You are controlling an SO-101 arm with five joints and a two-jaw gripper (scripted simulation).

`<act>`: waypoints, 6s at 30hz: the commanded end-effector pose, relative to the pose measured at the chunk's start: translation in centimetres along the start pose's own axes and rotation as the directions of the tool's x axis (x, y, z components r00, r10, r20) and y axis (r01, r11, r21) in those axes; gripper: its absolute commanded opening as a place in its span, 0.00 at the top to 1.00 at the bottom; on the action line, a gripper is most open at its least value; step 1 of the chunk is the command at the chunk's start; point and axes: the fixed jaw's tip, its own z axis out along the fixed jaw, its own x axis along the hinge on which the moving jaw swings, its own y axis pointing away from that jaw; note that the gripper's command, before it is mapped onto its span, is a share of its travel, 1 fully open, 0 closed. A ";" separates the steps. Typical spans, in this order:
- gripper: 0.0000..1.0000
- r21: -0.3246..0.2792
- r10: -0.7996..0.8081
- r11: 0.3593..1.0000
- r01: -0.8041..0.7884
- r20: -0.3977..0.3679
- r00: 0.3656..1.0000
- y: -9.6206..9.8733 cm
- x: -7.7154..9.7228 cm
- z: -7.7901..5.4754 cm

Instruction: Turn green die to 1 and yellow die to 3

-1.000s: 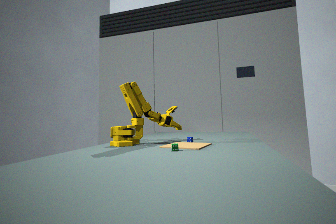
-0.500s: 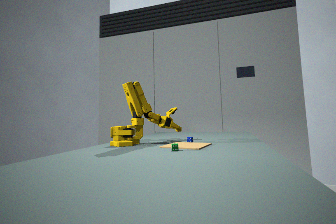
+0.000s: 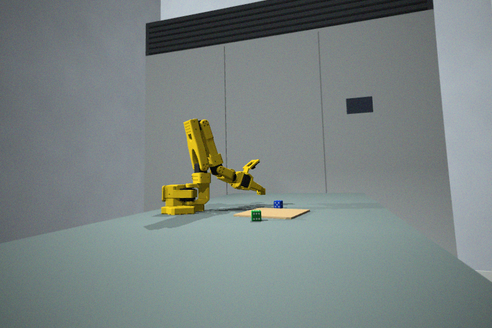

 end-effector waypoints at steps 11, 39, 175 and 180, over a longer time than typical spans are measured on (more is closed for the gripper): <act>1.00 0.009 -0.004 1.000 0.004 0.038 0.999 -0.2 -0.4 0.2; 1.00 0.009 -0.004 1.000 0.004 0.038 0.999 -0.2 0.5 0.6; 0.71 0.009 -0.004 1.000 0.004 0.038 0.999 -0.2 2.3 1.4; 0.71 0.009 -0.004 1.000 0.004 0.038 0.999 -0.2 2.0 1.4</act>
